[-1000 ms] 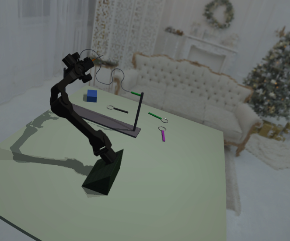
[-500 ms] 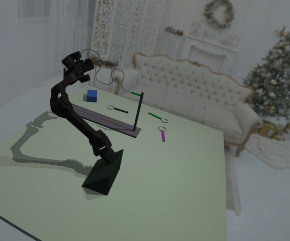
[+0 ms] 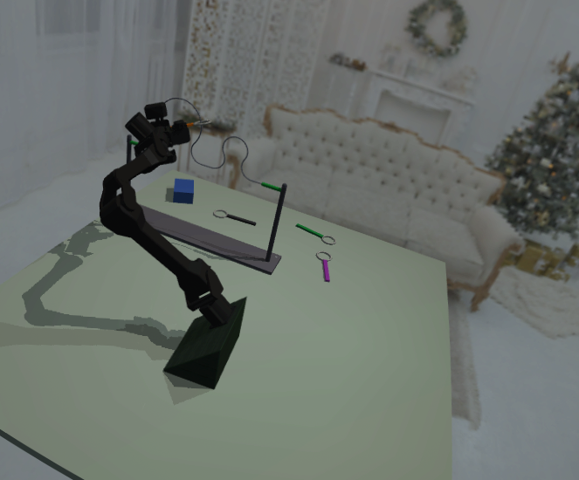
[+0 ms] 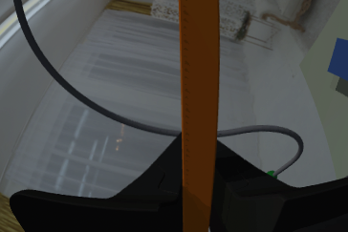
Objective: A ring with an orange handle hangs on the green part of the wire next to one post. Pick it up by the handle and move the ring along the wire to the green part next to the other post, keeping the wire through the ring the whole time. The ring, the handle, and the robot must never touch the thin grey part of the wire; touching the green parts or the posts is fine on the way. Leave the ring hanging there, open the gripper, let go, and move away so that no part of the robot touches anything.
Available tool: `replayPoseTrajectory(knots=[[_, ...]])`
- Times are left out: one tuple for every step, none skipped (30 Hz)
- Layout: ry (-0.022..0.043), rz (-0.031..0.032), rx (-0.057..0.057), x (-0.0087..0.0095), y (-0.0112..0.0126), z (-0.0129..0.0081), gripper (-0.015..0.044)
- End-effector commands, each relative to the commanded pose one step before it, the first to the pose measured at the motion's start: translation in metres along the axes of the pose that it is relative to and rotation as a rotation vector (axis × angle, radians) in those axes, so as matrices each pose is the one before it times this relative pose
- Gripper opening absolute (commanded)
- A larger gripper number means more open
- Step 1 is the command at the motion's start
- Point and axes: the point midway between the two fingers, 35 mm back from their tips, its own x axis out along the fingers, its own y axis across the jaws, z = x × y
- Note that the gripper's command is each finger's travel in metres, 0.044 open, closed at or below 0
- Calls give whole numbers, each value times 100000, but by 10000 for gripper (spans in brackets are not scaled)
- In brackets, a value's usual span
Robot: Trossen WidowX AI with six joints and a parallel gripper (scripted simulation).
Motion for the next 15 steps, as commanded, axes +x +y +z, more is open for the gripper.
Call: replayPoseTrajectory(knots=[[495,3728,4818,-367,662,-275,-150],[-133,606,1088,4,42,0,-150],[-133,605,1088,5,42,-2,-150],[-132,604,1088,5,42,-2,-150],[-132,604,1088,5,42,-1,-150],[-132,604,1088,4,42,0,-150],[-132,604,1088,4,42,1,-150],[-132,604,1088,5,42,-1,-150],[-132,605,1088,5,42,-1,-150],[-131,605,1088,5,42,-1,-150],[-131,605,1088,4,42,0,-150],[-131,605,1088,4,42,0,-150],[-131,605,1088,5,42,-2,-150],[-130,606,1088,5,42,-2,-150],[-130,606,1089,5,42,-1,-150]])
